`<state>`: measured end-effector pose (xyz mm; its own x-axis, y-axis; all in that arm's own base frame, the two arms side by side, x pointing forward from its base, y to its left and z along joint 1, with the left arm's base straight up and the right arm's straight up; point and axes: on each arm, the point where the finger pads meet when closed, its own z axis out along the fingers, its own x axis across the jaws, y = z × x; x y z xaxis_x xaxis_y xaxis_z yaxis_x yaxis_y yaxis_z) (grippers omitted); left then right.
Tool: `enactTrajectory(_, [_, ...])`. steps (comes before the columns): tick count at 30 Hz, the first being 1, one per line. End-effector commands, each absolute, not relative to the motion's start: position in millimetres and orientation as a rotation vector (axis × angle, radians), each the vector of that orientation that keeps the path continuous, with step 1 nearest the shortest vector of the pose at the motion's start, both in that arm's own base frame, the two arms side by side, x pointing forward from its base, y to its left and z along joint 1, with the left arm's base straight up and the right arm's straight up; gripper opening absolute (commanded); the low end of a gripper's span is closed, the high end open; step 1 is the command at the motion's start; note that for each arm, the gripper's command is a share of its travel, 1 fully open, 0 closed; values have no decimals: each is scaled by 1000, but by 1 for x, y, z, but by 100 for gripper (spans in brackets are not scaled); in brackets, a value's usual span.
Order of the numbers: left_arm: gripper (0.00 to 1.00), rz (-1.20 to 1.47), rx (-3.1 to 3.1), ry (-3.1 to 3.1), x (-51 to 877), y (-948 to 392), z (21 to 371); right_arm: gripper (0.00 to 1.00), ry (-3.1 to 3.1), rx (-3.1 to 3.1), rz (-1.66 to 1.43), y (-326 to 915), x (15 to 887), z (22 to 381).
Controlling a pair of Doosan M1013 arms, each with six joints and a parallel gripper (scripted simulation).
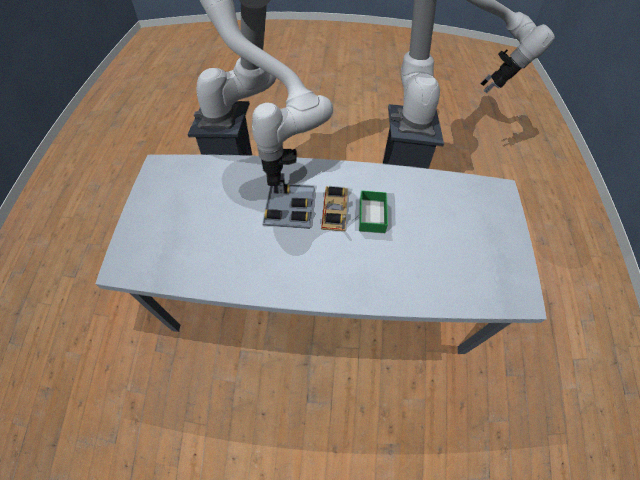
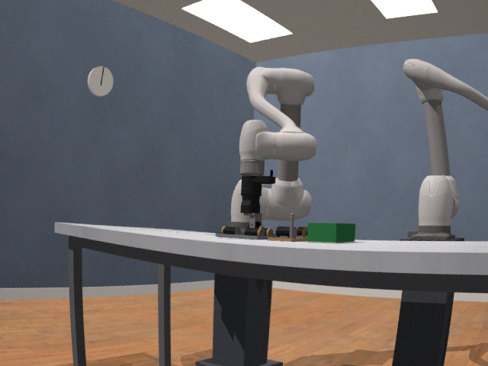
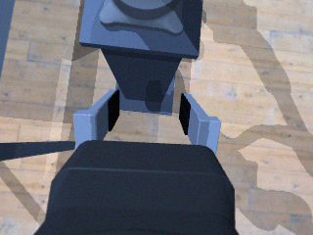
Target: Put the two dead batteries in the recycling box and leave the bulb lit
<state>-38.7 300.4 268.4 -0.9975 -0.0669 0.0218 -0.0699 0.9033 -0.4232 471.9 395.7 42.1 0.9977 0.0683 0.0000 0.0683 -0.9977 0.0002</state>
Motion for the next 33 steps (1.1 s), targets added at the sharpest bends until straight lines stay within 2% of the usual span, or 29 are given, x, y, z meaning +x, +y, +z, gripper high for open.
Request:
enactTrajectory(1, [100,678,110,-3058,-39,301,269,57,107,3141,2,396,473,51])
enactTrajectory(8, [100,678,110,-3058,-39,301,269,57,107,3141,2,396,473,80])
enactTrajectory(18, [100,678,110,-3058,-39,301,269,57,107,3141,2,396,473,86])
enactTrajectory(23, [100,678,110,-3058,-39,301,269,57,107,3141,2,396,472,148])
enactTrajectory(25, [100,678,110,-3058,-39,301,269,57,107,3141,2,396,472,160])
enactTrajectory(33, [100,678,110,-3058,-39,301,269,57,108,3141,2,396,472,161])
